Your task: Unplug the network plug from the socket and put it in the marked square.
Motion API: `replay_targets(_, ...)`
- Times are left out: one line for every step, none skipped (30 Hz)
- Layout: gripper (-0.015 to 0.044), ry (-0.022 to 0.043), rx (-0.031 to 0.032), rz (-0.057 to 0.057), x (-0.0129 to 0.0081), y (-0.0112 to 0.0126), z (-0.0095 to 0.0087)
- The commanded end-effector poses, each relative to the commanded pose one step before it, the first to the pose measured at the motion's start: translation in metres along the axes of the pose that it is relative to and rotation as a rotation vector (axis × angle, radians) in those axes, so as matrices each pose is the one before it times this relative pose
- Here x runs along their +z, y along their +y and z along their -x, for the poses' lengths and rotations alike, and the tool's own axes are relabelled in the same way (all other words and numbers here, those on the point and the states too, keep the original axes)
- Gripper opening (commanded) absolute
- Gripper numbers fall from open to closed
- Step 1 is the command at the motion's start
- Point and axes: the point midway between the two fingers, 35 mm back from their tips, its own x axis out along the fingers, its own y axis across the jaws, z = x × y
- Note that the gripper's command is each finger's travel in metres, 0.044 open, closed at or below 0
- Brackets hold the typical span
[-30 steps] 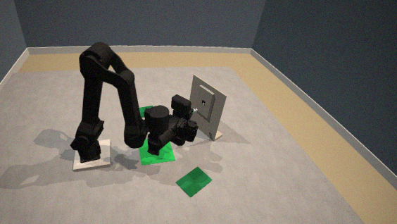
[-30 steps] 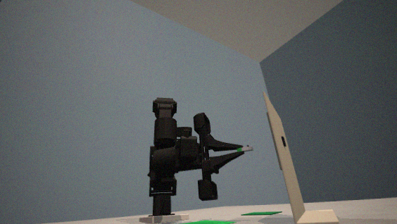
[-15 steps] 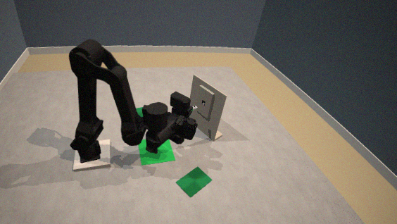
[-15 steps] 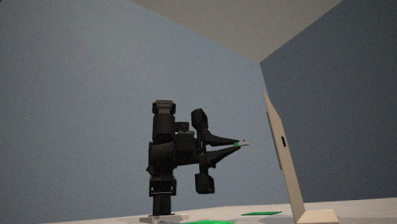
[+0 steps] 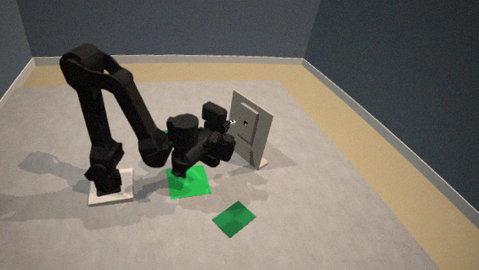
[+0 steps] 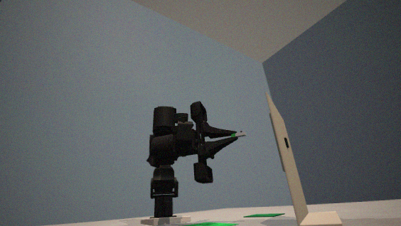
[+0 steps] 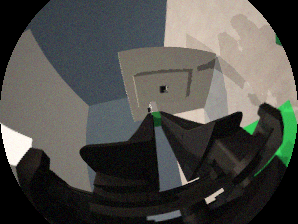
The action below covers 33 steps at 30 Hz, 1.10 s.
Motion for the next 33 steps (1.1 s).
replay_targets(0.0, 0.00621, -0.00037, 0.0038, -0.00315, 0.00587, 0.0022)
replay_targets(0.0, 0.00015, -0.00007, 0.0, -0.00069, 0.00168, 0.00062)
replay_targets(0.0, 0.00015, -0.00007, 0.0, -0.00071, 0.00167, 0.00063)
replay_targets(0.0, 0.00015, -0.00007, 0.0, -0.00073, 0.00166, 0.00064)
replay_targets(0.0, 0.00015, -0.00007, 0.0, -0.00075, 0.00165, 0.00064)
replay_targets(0.0, 0.00015, -0.00007, 0.0, -0.00077, 0.00163, 0.00065)
replay_targets(0.0, 0.00015, -0.00007, 0.0, -0.00079, 0.00162, 0.00066)
replay_targets(0.0, 0.00015, -0.00007, 0.0, -0.00081, 0.00161, 0.00066)
replay_targets(0.0, 0.00013, -0.00006, 0.0, -0.00069, 0.00132, 0.00056)
replay_targets(0.0, 0.00008, -0.00004, 0.0, -0.00042, 0.00079, 0.00034)
replay_targets(0.0, 0.00003, -0.00001, 0.0, -0.00014, 0.00026, 0.00011)
replay_targets(0.0, -0.00182, -0.00098, -0.002, 0.00014, -0.00007, -0.00015)
replay_targets(0.0, -0.00547, -0.00299, -0.006, 0.00043, -0.00023, -0.00046)
replay_targets(0.0, -0.00912, -0.00515, -0.0099, 0.00069, -0.00041, -0.00074)
replay_targets(0.0, -0.01101, -0.00647, -0.0118, 0.00079, -0.00053, -0.00087)
replay_targets(0.0, -0.01101, -0.00676, -0.0117, 0.00074, -0.00058, -0.00083)
replay_targets(0.0, -0.01102, -0.00704, -0.0115, 0.0007, -0.00063, -0.0008)
replay_targets(0.0, -0.01103, -0.00732, -0.0114, 0.00066, -0.00068, -0.00076)
replay_targets(0.0, -0.01104, -0.00759, -0.0112, 0.00062, -0.00073, -0.00073)
replay_targets(0.0, -0.01104, -0.00786, -0.0111, 0.00058, -0.00078, -0.00069)
replay_targets(0.0, -0.01105, -0.00813, -0.0109, 0.00054, -0.00083, -0.00065)
replay_targets(0.0, -0.01106, -0.0084, -0.0107, 0.0005, -0.00088, -0.00061)
replay_targets(0.0, -0.01107, -0.00866, -0.0105, 0.00046, -0.00094, -0.00057)
replay_targets(0.0, -0.01108, -0.00892, -0.0104, 0.00043, -0.00099, -0.00052)
replay_targets(0.0, -0.01109, -0.00917, -0.0102, 0.0004, -0.00104, -0.00048)
replay_targets(0.0, -0.0111, -0.00942, -0.01, 0.00036, -0.00109, -0.00043)
replay_targets(0.0, -0.01111, -0.00967, -0.0098, 0.00033, -0.00114, -0.00039)
replay_targets(0.0, -0.01112, -0.00991, -0.0096, 0.0003, -0.0012, -0.00034)
replay_targets(0.0, -0.01114, -0.01015, -0.0094, 0.00028, -0.00125, -0.0003)
replay_targets(0.0, -0.01115, -0.01038, -0.0091, 0.00025, -0.0013, -0.00025)
replay_targets(0.0, -0.01116, -0.01061, -0.0089, 0.00023, -0.00136, -0.0002)
replay_targets(0.0, -0.01118, -0.01084, -0.0087, 0.00021, -0.00141, -0.00015)
replay_targets(0.0, -0.01119, -0.01106, -0.0085, 0.00019, -0.00146, -0.0001)
